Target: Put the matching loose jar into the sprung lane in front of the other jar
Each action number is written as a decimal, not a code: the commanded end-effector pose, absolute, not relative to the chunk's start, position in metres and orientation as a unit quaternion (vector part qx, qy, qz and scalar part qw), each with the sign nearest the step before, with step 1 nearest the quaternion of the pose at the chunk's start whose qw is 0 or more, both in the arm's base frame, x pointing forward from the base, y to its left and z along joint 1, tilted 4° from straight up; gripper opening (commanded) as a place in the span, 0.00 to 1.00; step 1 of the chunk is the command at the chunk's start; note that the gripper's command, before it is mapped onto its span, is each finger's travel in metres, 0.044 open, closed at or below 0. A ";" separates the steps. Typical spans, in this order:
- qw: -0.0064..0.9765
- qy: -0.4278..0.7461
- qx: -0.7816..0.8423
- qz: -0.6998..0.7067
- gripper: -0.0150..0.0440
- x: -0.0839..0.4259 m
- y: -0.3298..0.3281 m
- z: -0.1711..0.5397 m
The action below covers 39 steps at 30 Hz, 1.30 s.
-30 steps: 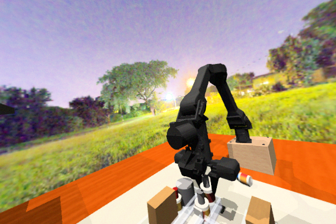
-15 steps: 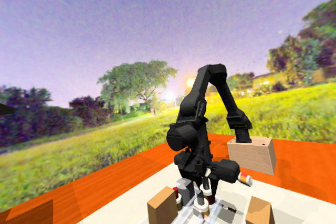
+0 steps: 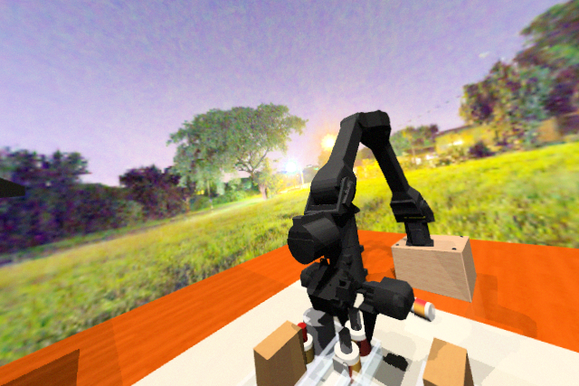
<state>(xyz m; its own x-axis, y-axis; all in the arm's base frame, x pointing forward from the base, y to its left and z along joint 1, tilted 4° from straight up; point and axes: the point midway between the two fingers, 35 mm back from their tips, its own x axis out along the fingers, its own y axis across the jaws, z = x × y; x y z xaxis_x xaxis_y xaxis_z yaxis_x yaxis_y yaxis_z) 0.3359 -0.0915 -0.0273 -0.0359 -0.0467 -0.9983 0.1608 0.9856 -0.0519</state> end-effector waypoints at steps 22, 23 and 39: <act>0.700 0.709 0.039 -0.077 0.25 0.338 -0.093 -0.036; 0.700 0.709 0.039 -0.077 0.25 0.338 -0.093 -0.037; 0.700 0.709 0.039 -0.077 0.25 0.337 -0.093 -0.040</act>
